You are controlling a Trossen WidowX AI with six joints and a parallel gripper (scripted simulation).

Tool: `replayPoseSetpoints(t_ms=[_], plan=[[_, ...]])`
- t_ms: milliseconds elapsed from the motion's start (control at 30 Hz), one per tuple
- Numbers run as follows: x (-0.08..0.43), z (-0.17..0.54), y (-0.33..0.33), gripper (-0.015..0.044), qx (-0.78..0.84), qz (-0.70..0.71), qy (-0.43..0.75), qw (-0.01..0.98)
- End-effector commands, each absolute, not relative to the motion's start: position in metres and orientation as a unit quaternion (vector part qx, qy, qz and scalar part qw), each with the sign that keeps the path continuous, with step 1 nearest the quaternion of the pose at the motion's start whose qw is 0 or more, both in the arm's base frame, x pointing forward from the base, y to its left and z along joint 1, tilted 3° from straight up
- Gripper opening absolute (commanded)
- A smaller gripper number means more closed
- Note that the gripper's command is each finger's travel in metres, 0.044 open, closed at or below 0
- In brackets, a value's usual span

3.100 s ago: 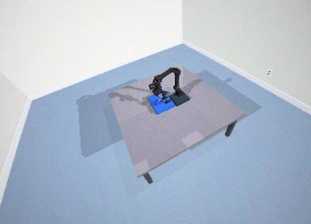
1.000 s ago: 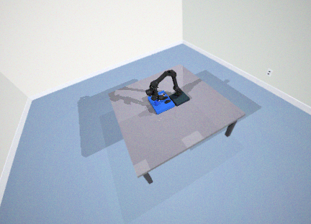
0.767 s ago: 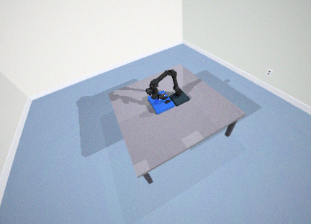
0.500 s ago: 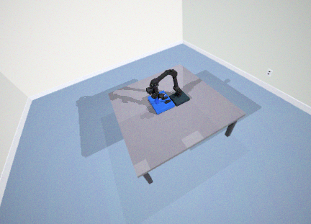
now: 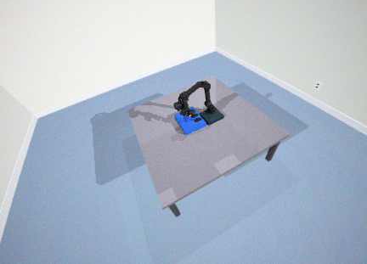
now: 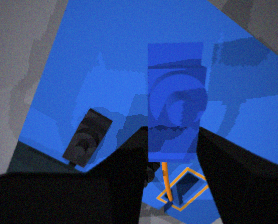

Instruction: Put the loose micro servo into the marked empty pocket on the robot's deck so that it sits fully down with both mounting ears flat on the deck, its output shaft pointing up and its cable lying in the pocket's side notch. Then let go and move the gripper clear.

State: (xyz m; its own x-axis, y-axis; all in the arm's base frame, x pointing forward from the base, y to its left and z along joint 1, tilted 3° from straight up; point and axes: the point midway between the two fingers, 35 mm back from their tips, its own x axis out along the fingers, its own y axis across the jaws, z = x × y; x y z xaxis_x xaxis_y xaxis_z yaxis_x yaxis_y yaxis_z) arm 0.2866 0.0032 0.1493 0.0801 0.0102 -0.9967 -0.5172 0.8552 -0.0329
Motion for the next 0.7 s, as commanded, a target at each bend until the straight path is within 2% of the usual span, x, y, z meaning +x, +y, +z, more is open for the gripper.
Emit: replayPoseSetpoints(t_ms=[0,667], plan=[[0.284,0.150,-0.009,0.0000,-0.196,0.184,0.652,0.709],[0.280,0.149,-0.100,0.0000,-0.199,0.182,0.653,0.708]])
